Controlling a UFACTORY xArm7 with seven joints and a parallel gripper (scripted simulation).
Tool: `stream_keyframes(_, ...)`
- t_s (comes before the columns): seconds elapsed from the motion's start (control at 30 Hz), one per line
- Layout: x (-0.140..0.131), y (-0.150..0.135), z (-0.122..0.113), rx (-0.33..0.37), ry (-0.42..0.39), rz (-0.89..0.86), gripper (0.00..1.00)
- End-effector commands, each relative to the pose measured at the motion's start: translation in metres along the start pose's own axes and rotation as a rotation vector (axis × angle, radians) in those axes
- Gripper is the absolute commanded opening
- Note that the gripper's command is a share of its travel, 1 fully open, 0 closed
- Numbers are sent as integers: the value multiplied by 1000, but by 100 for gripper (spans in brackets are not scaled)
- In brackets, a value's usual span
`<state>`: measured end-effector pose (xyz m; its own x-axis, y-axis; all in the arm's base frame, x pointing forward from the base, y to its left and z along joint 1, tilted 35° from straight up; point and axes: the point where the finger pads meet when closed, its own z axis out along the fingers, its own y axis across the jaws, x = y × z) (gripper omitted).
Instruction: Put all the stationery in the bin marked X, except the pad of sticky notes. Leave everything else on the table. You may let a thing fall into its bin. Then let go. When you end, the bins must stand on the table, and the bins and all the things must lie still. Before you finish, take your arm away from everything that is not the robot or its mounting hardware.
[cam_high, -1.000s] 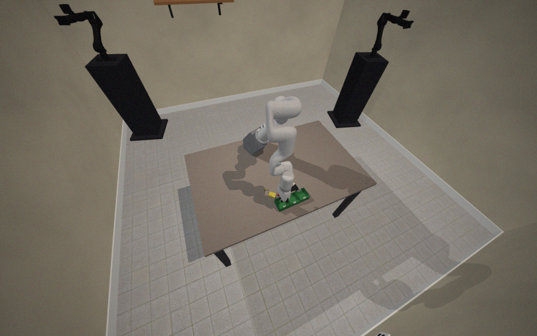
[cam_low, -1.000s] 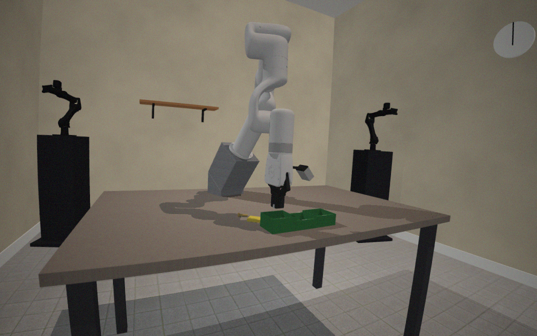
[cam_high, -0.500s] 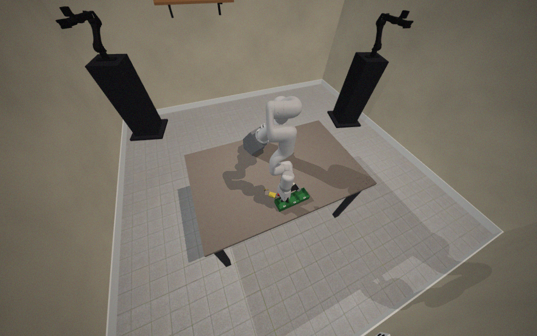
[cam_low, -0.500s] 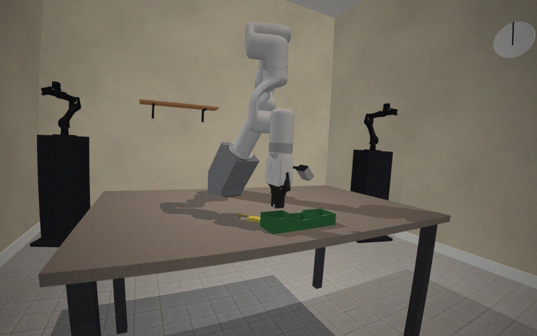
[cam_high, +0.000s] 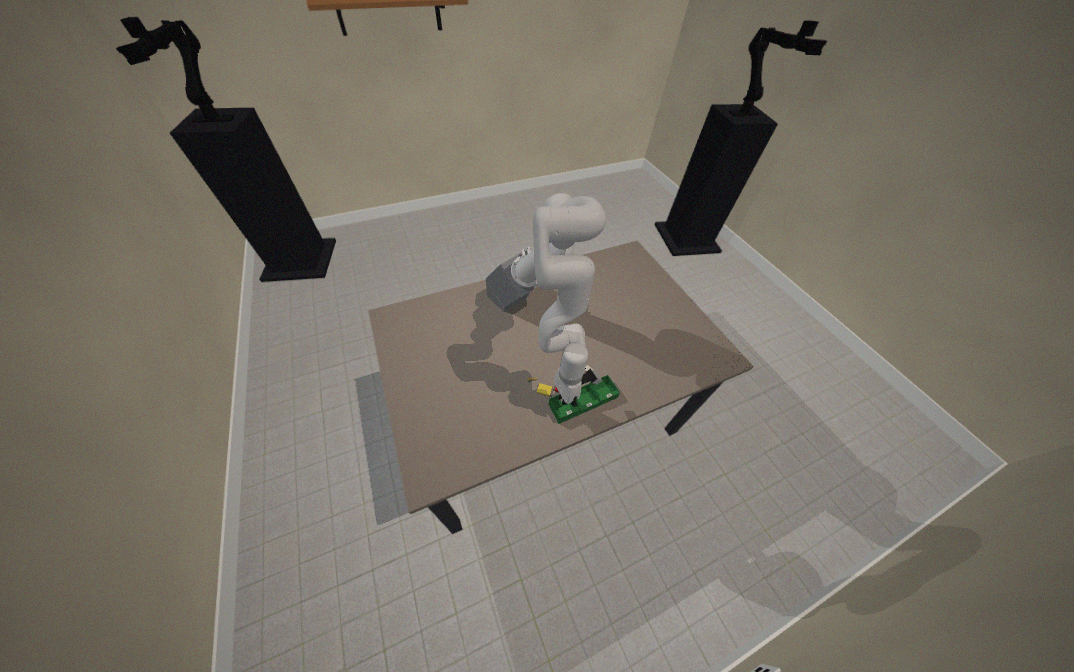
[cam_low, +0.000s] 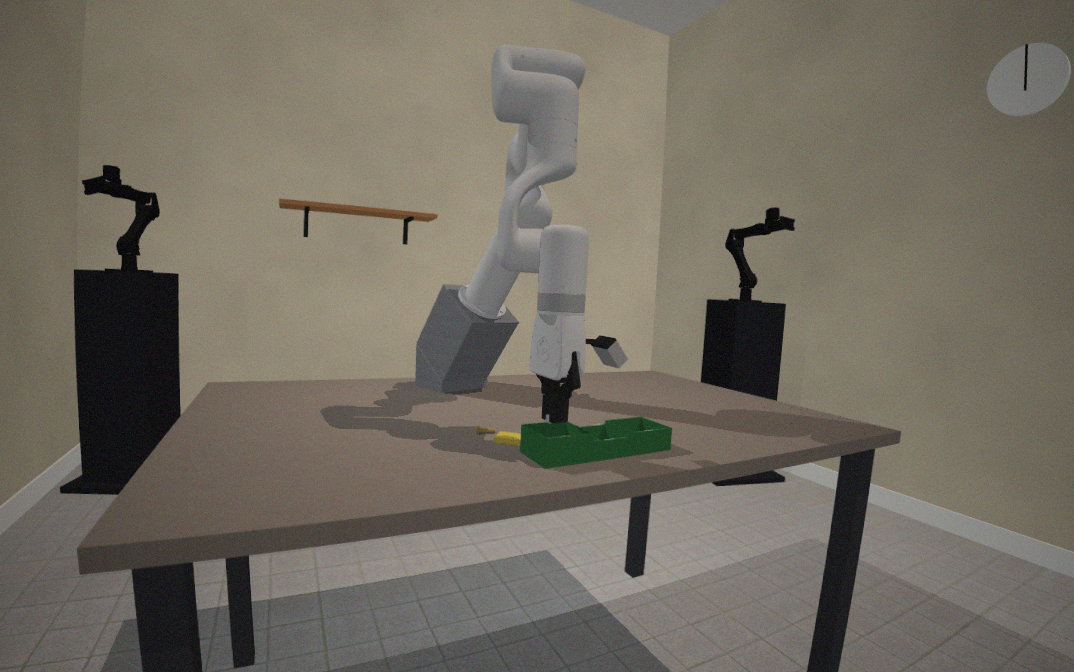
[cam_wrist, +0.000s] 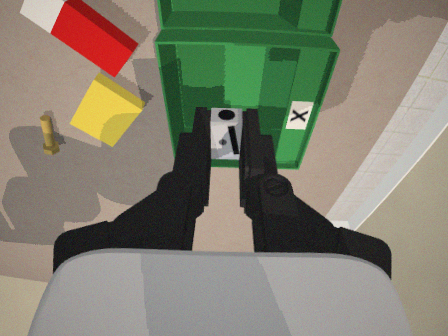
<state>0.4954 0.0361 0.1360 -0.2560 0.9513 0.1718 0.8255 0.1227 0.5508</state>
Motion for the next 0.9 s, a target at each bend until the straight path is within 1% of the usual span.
stream_keyframes(0.0,-1,2,13,-3,-1,1,0)
stream_keyframes(0.1,-1,2,19,-3,-1,1,0)
stream_keyframes(0.17,-1,2,19,-3,-1,1,0)
stream_keyframes(0.53,-1,2,40,-3,-1,0,0)
stream_keyframes(0.87,-2,3,40,-3,-1,0,0)
